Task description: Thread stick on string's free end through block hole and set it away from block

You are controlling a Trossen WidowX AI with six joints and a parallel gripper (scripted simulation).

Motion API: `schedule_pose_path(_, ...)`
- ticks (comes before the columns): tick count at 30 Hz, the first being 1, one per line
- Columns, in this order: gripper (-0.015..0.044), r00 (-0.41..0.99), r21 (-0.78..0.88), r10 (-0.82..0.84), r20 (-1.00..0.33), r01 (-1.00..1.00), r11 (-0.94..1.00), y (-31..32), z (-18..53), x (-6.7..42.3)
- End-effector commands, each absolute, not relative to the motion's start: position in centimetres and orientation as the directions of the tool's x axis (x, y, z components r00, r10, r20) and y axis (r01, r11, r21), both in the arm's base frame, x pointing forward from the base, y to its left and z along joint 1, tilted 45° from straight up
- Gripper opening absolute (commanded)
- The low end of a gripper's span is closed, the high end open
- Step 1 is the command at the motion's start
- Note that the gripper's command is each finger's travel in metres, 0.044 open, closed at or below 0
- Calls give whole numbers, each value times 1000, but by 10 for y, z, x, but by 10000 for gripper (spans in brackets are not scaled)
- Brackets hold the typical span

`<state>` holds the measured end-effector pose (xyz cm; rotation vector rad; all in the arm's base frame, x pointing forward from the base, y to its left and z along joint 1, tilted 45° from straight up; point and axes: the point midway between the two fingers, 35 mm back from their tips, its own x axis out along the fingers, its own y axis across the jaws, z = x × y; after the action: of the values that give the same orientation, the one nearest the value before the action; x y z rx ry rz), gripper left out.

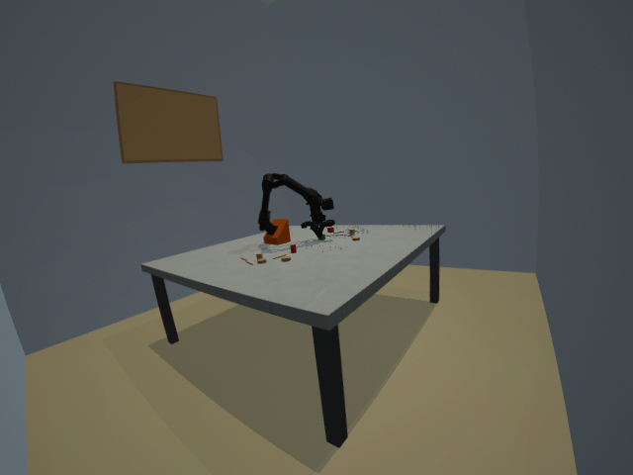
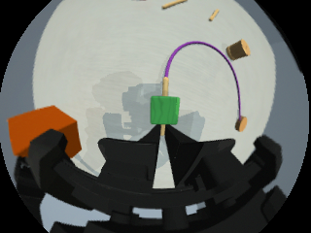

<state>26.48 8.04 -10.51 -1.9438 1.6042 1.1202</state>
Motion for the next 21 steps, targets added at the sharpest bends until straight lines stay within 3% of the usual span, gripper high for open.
schedule_pose_path(1, 0, 24, 202, -631, -776, -937, -284, 79, -106, 264)
schedule_pose_path(21, 0, 38, 189, -600, -799, -931, -311, 78, -107, 269)
